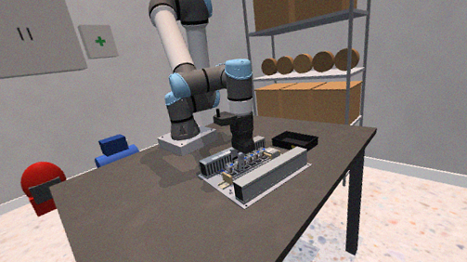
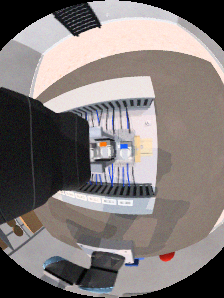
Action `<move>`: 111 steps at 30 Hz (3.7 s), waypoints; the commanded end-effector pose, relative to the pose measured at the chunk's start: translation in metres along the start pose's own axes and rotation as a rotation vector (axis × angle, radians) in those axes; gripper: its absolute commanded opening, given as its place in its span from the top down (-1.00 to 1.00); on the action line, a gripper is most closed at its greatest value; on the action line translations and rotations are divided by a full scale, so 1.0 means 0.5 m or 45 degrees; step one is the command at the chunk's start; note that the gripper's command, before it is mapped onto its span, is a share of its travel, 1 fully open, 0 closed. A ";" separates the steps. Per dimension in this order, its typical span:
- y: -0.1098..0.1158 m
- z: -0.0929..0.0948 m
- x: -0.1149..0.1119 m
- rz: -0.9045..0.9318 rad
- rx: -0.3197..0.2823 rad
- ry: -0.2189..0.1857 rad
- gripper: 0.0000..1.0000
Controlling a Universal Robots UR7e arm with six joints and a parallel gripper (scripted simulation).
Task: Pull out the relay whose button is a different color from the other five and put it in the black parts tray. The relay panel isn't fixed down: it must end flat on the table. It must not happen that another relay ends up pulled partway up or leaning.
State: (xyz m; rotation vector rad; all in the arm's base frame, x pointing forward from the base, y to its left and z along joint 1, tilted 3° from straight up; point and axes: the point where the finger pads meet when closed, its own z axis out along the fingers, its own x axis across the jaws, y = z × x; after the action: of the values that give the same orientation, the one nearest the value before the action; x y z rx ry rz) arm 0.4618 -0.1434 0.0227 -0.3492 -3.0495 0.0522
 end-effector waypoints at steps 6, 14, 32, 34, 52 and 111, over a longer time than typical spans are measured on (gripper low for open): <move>0.000 -0.001 0.000 -0.001 0.001 -0.023 1.00; 0.000 -0.002 0.001 -0.001 0.001 -0.046 1.00; 0.000 -0.002 0.002 -0.001 0.001 -0.077 1.00; 0.000 -0.002 0.002 -0.001 0.001 -0.077 1.00; 0.000 -0.002 0.003 -0.001 0.001 -0.113 1.00; 0.000 -0.002 0.009 -0.001 0.001 -0.240 1.00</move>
State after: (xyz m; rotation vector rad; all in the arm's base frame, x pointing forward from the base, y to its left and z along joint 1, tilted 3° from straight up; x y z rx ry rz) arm 0.4573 -0.1423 0.0228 -0.3618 -3.2155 0.0886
